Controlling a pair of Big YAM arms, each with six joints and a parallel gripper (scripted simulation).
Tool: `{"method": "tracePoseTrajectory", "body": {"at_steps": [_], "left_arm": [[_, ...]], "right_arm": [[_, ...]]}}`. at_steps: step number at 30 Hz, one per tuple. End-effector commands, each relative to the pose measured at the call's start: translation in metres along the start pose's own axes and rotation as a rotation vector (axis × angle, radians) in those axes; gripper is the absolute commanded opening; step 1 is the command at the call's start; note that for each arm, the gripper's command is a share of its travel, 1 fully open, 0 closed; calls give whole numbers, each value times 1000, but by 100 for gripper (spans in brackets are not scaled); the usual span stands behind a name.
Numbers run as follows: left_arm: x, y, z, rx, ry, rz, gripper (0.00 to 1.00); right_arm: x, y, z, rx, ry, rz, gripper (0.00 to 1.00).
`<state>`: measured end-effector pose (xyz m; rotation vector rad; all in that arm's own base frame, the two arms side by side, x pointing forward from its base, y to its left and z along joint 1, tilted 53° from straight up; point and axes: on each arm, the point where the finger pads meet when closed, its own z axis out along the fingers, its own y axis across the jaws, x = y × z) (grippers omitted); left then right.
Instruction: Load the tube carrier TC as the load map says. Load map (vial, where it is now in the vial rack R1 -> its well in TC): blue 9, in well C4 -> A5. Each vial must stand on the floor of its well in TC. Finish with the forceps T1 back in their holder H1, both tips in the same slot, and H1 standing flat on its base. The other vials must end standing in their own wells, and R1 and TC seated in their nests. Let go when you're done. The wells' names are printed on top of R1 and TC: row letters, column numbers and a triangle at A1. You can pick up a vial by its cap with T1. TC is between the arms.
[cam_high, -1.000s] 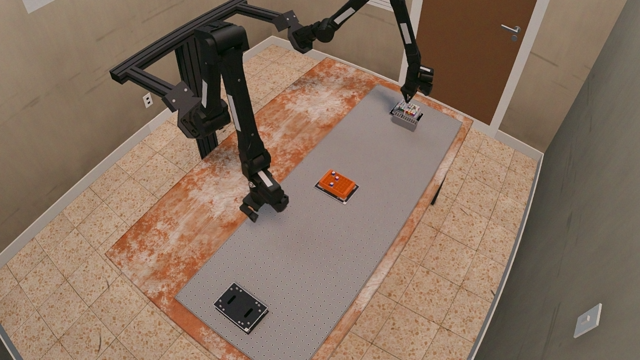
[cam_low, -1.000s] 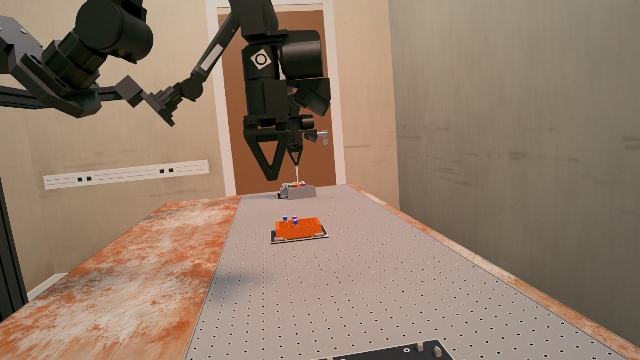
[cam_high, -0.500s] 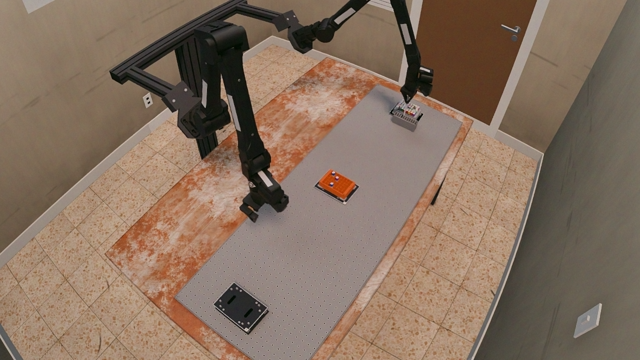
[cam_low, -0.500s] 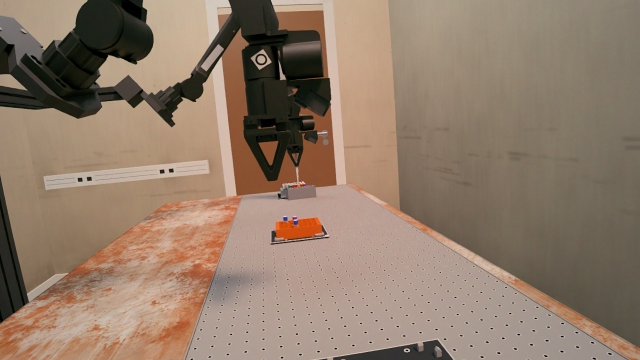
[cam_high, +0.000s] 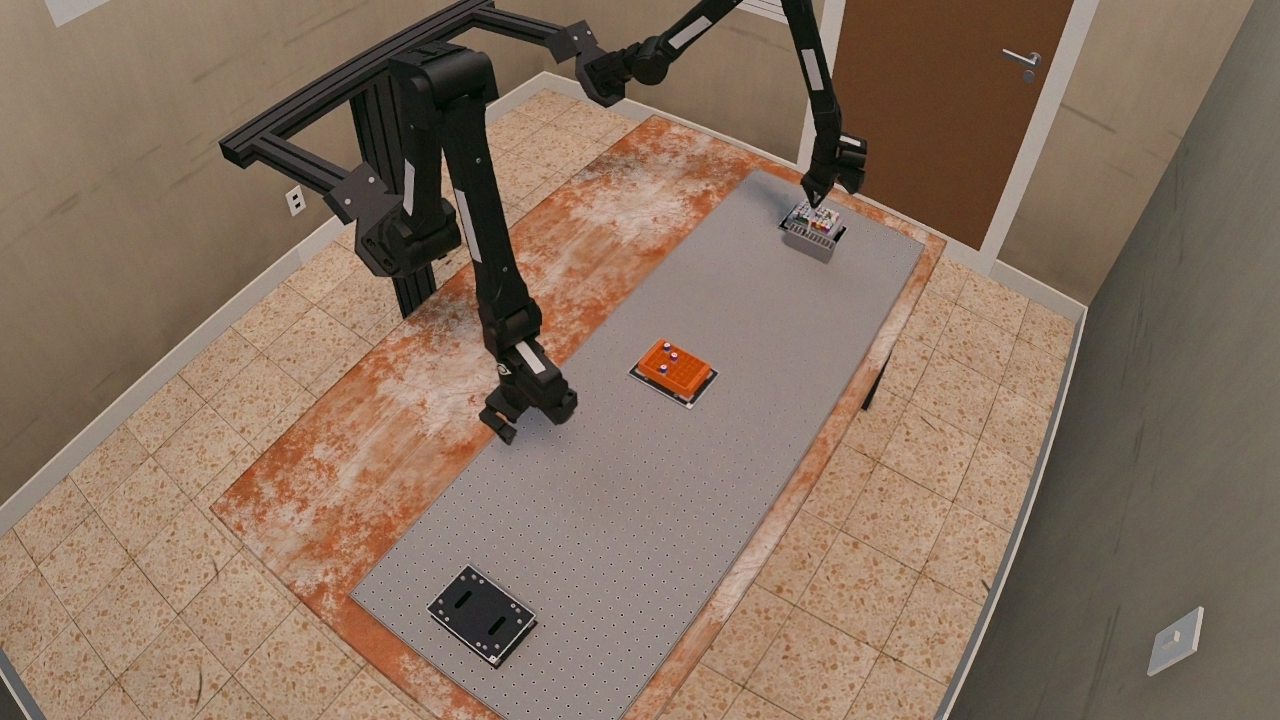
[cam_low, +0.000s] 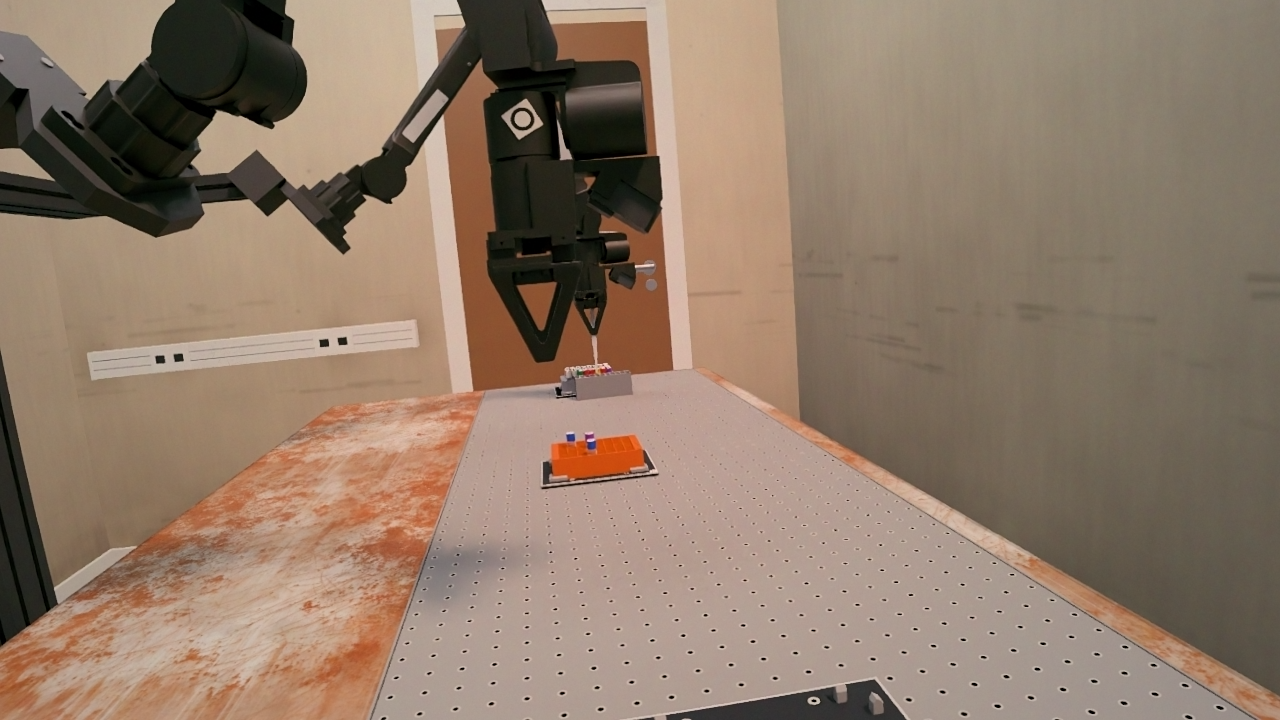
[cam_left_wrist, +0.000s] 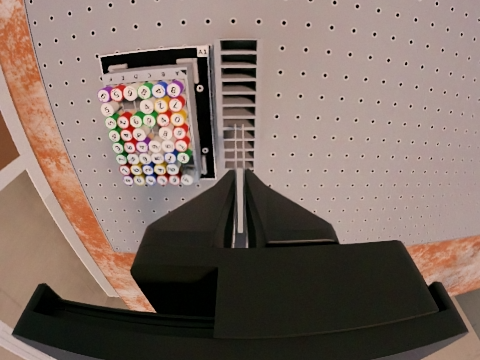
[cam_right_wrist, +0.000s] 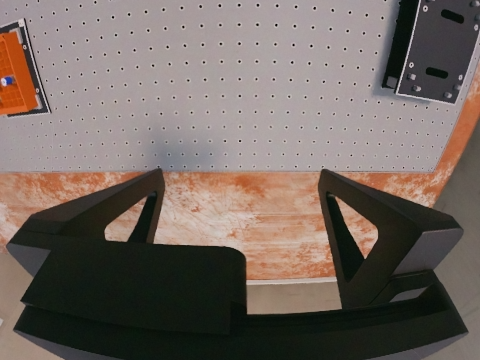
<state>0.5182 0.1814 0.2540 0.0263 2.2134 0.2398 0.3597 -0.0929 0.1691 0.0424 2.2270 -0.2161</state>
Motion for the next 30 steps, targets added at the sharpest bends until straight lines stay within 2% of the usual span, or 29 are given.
{"method": "tracePoseTrajectory", "body": {"at_steps": [1, 30], "left_arm": [[-20, 4, 3, -10, -35, 3, 7], [-19, 3, 11, -8, -35, -2, 7]], "right_arm": [[-6, -3, -2, 8, -11, -8, 100], [-6, -3, -2, 8, -11, -8, 100]]}}
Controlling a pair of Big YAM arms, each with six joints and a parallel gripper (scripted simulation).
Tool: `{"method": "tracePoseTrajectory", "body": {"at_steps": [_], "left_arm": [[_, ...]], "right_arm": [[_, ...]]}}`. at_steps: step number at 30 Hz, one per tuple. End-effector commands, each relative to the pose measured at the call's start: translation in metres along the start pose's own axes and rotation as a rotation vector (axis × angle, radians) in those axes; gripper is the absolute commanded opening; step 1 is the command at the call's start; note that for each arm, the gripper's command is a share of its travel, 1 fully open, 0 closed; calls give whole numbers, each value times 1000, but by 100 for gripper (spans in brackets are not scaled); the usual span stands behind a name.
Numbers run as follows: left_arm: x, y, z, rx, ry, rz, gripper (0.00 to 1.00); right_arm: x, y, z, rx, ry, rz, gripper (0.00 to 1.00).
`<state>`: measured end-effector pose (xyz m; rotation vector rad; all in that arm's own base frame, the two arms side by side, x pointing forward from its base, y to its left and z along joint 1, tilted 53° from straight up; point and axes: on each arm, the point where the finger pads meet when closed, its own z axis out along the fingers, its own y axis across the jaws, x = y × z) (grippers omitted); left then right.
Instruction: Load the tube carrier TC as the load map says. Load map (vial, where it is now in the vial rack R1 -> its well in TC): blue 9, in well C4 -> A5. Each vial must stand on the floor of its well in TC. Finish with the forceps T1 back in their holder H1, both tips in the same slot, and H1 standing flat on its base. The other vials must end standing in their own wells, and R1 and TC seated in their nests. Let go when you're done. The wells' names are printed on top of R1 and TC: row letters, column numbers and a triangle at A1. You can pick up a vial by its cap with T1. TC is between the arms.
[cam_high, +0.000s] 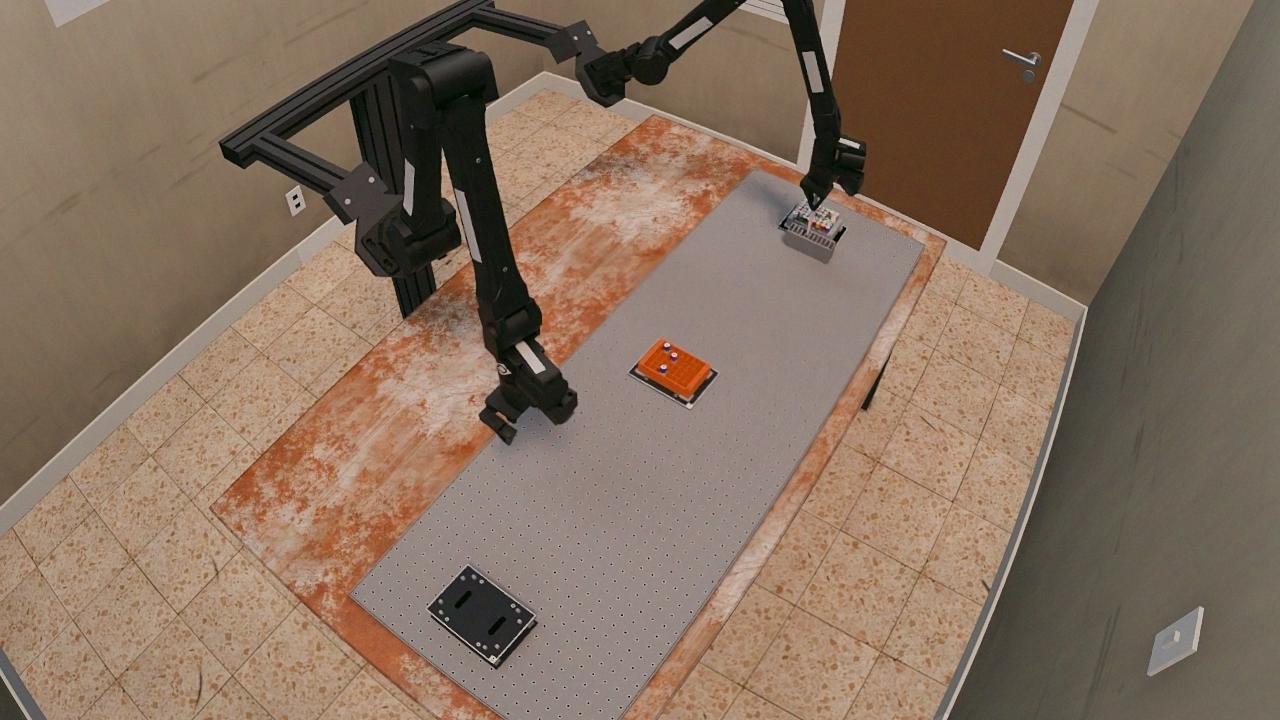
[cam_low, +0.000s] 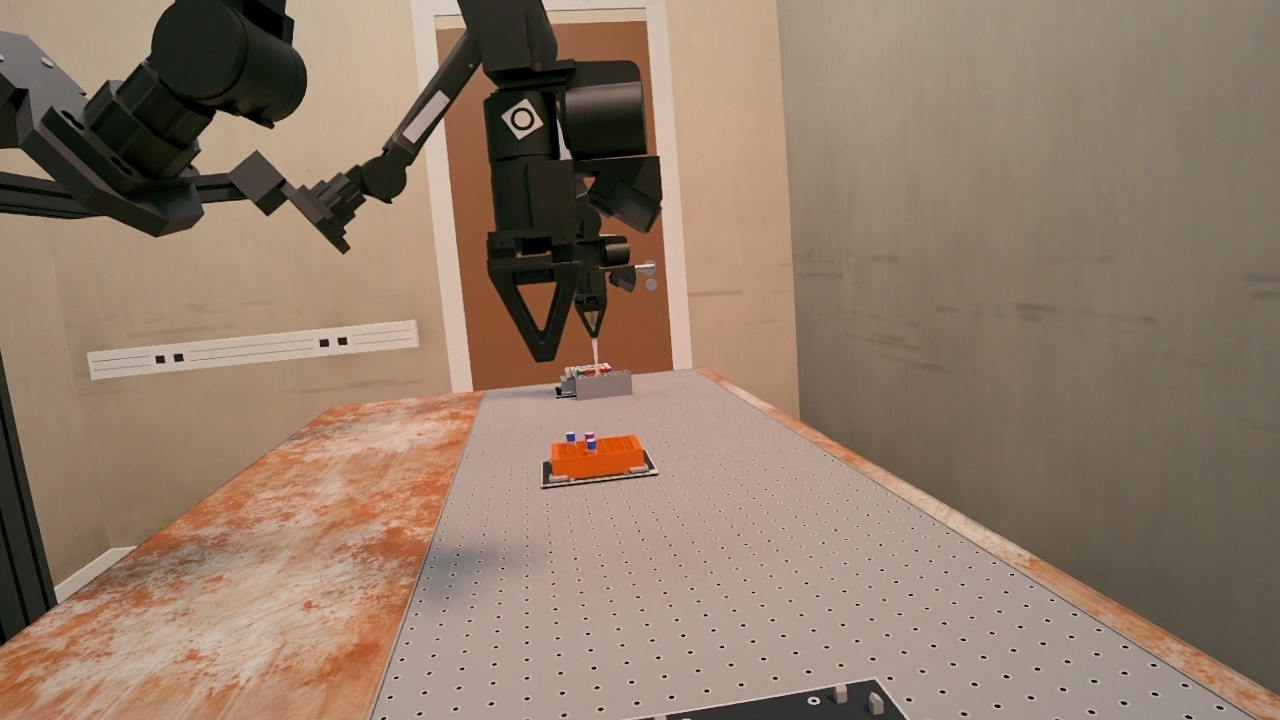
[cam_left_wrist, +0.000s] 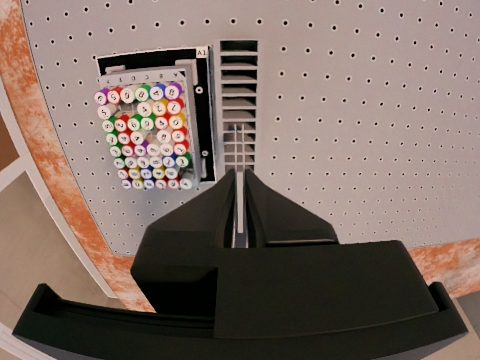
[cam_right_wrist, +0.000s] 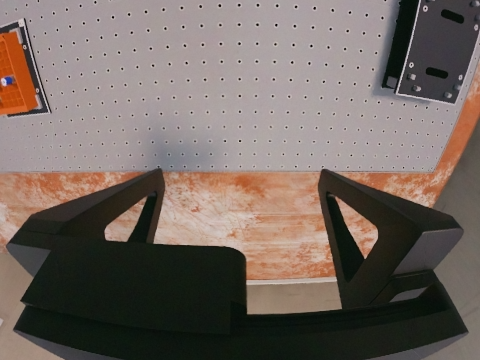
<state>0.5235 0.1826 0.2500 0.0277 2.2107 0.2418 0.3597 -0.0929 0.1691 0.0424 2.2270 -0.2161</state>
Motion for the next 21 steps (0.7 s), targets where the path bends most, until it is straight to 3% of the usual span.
{"method": "tracePoseTrajectory", "body": {"at_steps": [1, 21], "left_arm": [[-19, 2, 4, -7, -32, -3, 7], [-19, 4, 9, -8, -32, -5, 7]], "right_arm": [[-6, -3, -2, 8, -11, -8, 100], [-6, -3, -2, 8, -11, -8, 100]]}}
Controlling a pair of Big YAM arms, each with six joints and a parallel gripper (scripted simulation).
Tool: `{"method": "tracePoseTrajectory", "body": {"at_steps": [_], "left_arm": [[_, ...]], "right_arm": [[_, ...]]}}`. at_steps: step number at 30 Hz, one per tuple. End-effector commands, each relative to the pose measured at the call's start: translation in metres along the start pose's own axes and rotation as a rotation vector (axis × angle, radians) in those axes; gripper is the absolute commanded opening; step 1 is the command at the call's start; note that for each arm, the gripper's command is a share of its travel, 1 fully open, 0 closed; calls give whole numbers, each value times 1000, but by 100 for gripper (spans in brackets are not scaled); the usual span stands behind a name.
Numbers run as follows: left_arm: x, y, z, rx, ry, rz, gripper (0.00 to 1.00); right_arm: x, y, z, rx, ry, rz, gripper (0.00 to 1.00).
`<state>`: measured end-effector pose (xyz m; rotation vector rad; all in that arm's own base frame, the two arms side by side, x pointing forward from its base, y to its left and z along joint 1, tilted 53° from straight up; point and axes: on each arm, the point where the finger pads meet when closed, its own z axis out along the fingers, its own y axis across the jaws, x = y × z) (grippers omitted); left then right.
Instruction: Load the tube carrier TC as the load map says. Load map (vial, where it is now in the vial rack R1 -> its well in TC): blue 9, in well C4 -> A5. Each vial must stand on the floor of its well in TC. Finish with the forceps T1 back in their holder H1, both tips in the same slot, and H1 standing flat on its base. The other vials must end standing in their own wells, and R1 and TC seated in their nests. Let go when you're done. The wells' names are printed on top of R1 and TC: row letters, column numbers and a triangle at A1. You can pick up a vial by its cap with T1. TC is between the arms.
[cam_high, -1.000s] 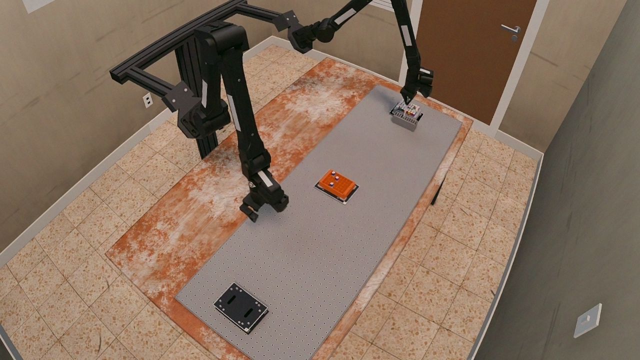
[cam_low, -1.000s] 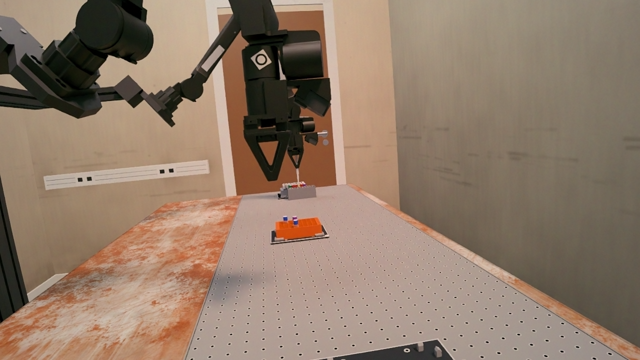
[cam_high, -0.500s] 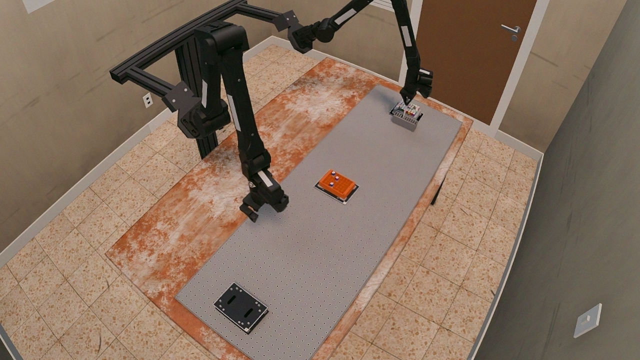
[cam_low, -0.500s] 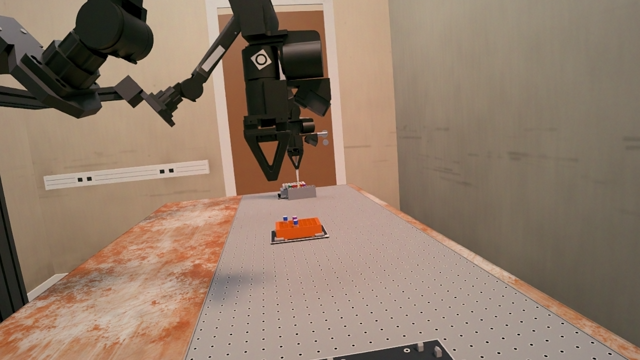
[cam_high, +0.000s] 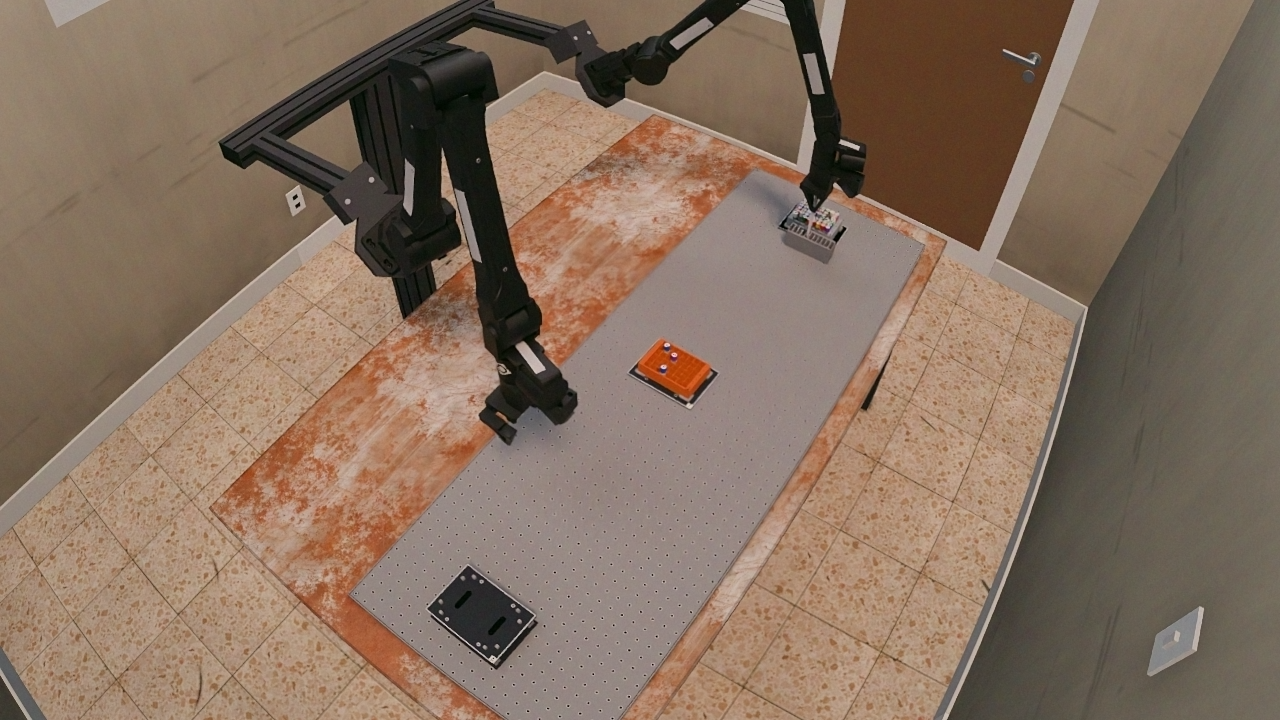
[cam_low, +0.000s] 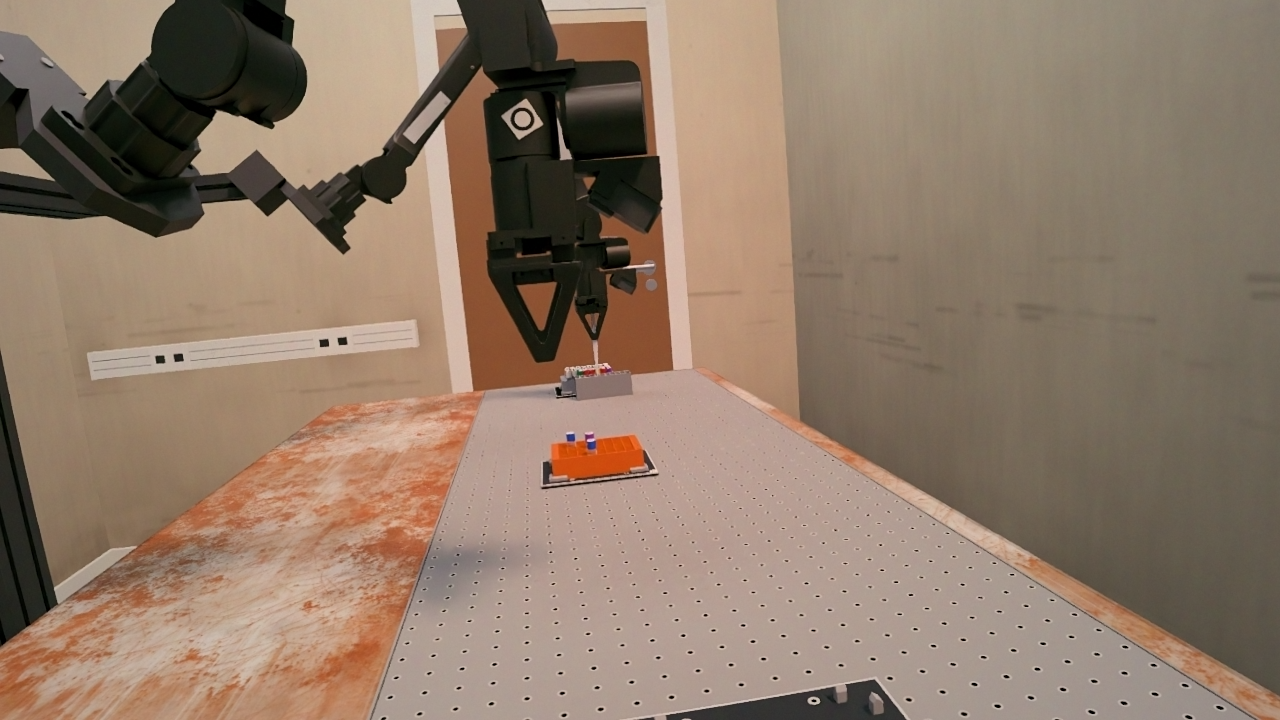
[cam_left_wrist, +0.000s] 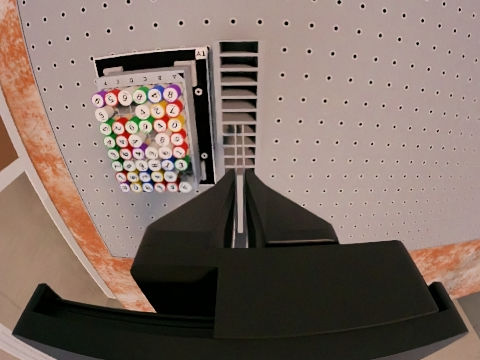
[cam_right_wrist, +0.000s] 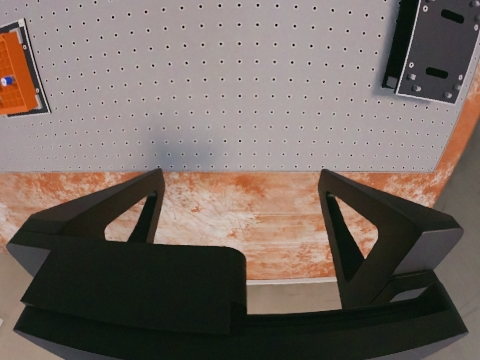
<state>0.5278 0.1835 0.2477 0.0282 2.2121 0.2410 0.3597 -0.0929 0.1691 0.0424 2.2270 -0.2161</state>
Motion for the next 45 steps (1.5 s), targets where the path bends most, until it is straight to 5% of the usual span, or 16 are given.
{"method": "tracePoseTrajectory", "body": {"at_steps": [1, 45], "left_arm": [[-18, 4, 4, -9, -33, -5, 7], [-18, 2, 15, -8, -32, -5, 7]], "right_arm": [[-6, -3, -2, 8, -11, -8, 100], [-6, -3, -2, 8, -11, -8, 100]]}}
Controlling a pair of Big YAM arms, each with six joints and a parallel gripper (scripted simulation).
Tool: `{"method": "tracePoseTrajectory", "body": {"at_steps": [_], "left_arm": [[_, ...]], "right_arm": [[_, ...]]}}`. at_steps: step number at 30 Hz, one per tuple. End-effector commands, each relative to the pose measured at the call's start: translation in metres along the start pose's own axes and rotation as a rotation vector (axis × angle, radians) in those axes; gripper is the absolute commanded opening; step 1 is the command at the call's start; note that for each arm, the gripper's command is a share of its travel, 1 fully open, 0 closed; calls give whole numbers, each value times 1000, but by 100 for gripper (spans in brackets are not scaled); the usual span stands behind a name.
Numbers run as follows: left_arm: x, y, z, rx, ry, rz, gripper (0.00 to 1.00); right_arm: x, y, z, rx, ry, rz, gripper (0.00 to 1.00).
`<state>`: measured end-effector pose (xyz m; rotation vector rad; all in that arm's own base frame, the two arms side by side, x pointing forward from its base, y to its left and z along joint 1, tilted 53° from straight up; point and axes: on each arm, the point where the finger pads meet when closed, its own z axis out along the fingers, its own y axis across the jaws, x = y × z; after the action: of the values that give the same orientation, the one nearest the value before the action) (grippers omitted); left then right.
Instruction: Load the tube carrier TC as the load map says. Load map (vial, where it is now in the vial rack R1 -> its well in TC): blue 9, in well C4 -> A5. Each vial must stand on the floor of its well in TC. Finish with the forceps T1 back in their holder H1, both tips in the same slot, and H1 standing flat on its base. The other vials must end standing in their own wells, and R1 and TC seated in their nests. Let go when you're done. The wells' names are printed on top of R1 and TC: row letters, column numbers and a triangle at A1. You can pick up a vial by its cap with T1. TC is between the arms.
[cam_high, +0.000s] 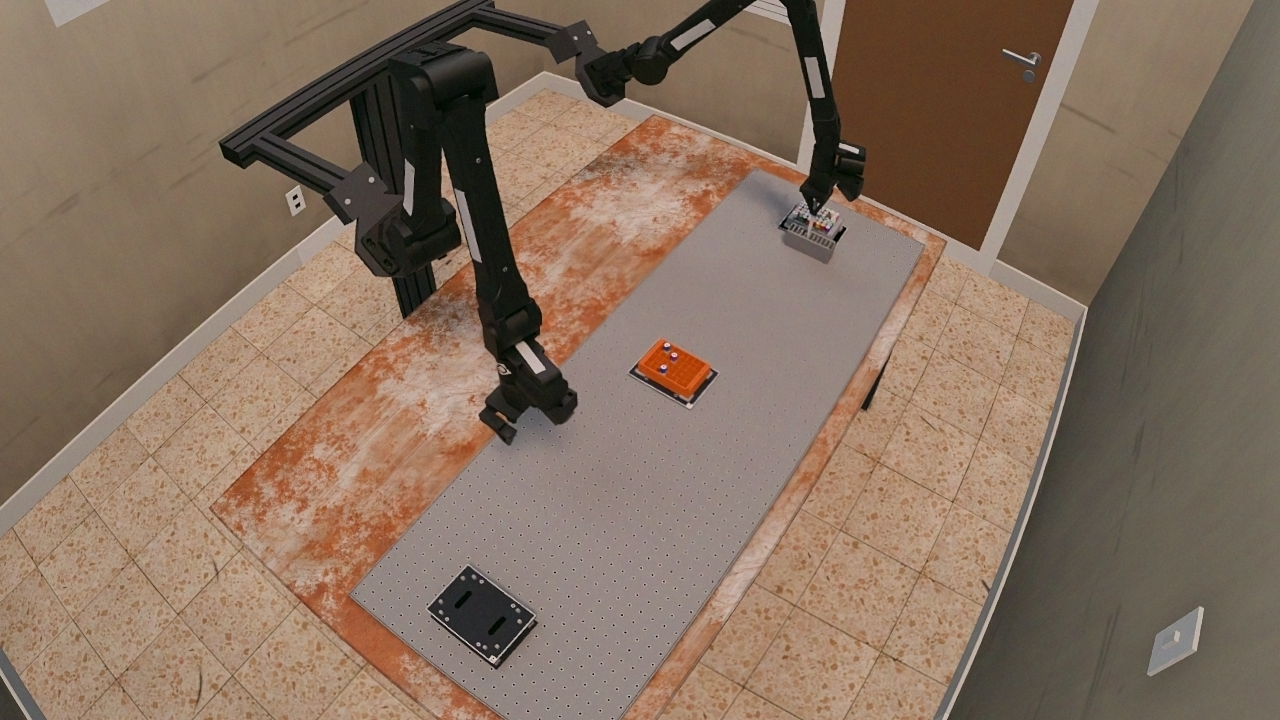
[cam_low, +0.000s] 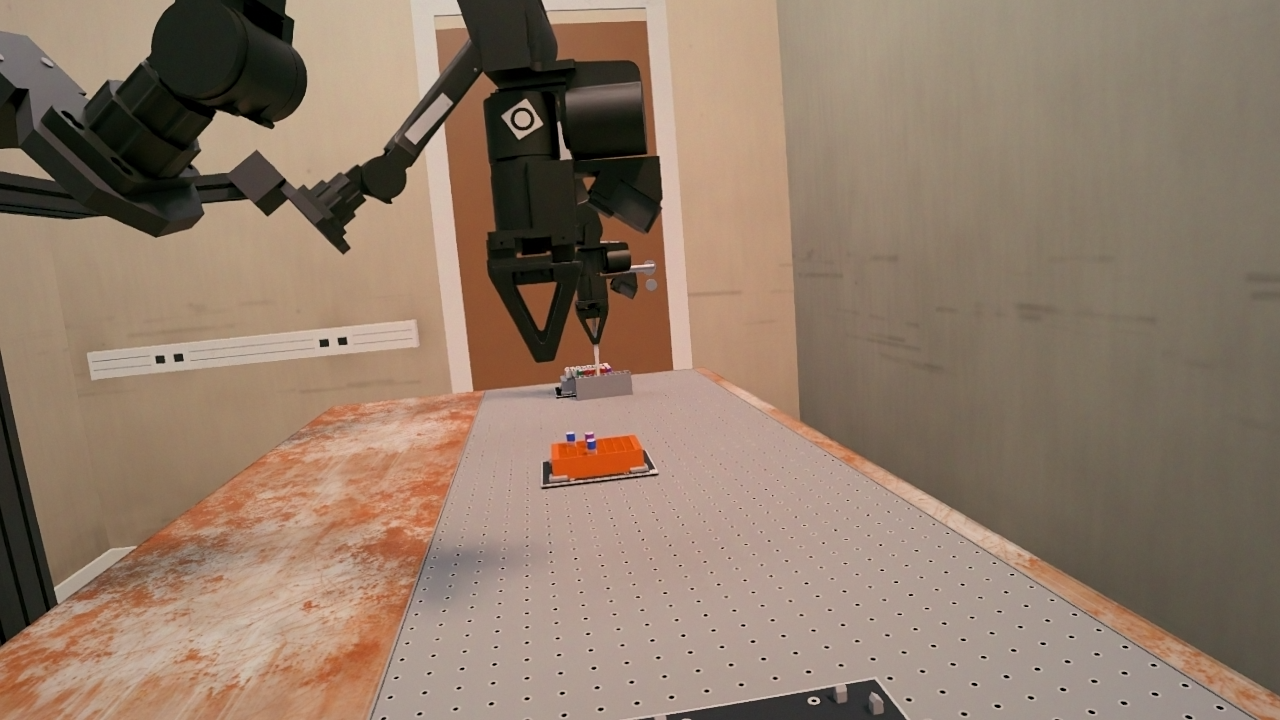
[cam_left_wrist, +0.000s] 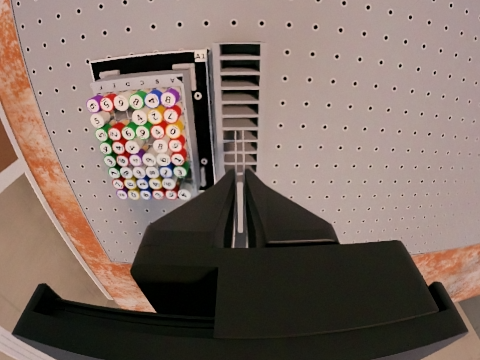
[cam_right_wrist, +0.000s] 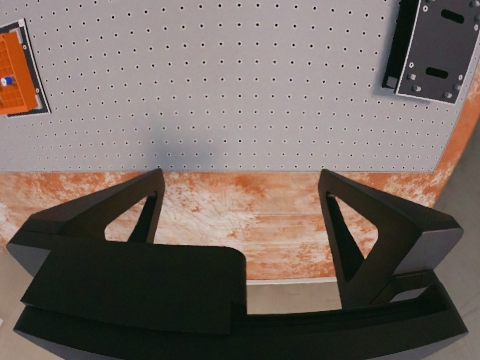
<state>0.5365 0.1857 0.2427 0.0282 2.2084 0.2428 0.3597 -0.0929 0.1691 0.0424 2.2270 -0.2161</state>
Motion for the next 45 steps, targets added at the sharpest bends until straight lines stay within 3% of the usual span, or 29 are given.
{"method": "tracePoseTrajectory", "body": {"at_steps": [1, 45], "left_arm": [[-16, 2, 5, -6, -29, -5, 7], [-15, 1, 16, -6, -28, -5, 7]], "right_arm": [[-6, -3, -2, 8, -11, -8, 100], [-6, -3, -2, 8, -11, -8, 100]]}}
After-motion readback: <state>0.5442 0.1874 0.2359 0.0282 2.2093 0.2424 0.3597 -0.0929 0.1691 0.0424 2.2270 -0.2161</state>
